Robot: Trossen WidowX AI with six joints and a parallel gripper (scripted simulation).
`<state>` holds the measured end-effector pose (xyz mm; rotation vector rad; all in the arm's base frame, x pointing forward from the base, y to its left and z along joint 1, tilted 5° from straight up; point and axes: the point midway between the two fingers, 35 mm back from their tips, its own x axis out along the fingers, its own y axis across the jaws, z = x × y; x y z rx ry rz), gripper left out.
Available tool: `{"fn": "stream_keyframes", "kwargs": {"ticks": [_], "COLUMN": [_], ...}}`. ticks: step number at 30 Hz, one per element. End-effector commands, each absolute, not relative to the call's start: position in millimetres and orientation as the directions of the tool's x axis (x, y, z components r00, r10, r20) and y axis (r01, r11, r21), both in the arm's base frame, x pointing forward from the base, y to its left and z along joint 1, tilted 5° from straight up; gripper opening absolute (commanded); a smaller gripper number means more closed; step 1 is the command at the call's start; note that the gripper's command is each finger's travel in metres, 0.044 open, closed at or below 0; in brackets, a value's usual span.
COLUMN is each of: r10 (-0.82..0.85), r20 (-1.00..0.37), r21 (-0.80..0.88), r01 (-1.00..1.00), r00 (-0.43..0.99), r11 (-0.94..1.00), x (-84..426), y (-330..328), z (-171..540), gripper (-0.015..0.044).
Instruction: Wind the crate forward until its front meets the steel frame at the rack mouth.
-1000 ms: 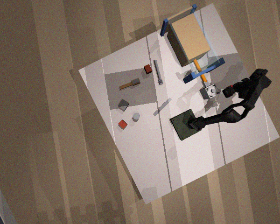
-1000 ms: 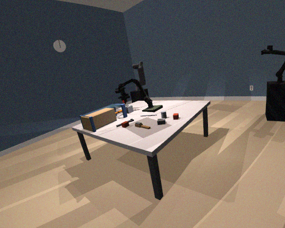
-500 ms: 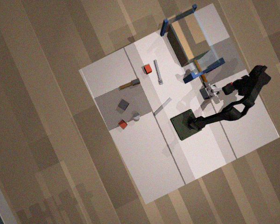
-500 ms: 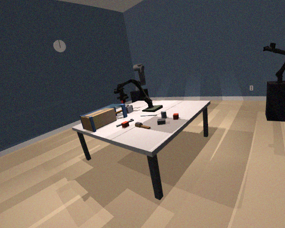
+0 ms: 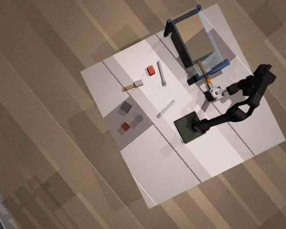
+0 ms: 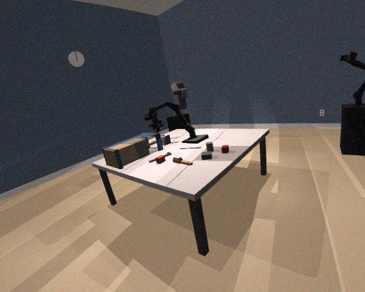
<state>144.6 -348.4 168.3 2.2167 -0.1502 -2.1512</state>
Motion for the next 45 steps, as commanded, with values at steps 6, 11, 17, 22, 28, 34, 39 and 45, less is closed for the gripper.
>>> {"fn": "stream_keyframes", "kwargs": {"ticks": [6,11,17,22,28,34,39,45], "r10": [-0.102,-0.102,-0.102,-0.102,-0.102,-0.101,-0.101,-0.101], "r20": [-0.993,-0.993,-0.993,-0.993,-0.993,-0.993,-0.993,-0.993], "r21": [0.101,0.101,0.101,0.101,0.101,0.100,0.100,0.100], "r01": [-0.021,-0.021,-0.021,-0.021,-0.021,-0.021,-0.021,-0.021], "r00": [0.054,0.055,0.055,0.056,0.056,0.057,0.058,0.058], "r11": [-0.995,-0.995,-0.995,-0.995,-0.995,-0.995,-0.995,-0.995], "x": [169,176,183,189,196,203,209,216], "y": [-348,-347,-346,-345,-342,-340,-337,-333], "z": [169,169,170,170,170,170,170,170], "gripper": [0.0000,0.0000,0.0000,0.0000,0.0000,0.0000,0.0000,0.0000]}}
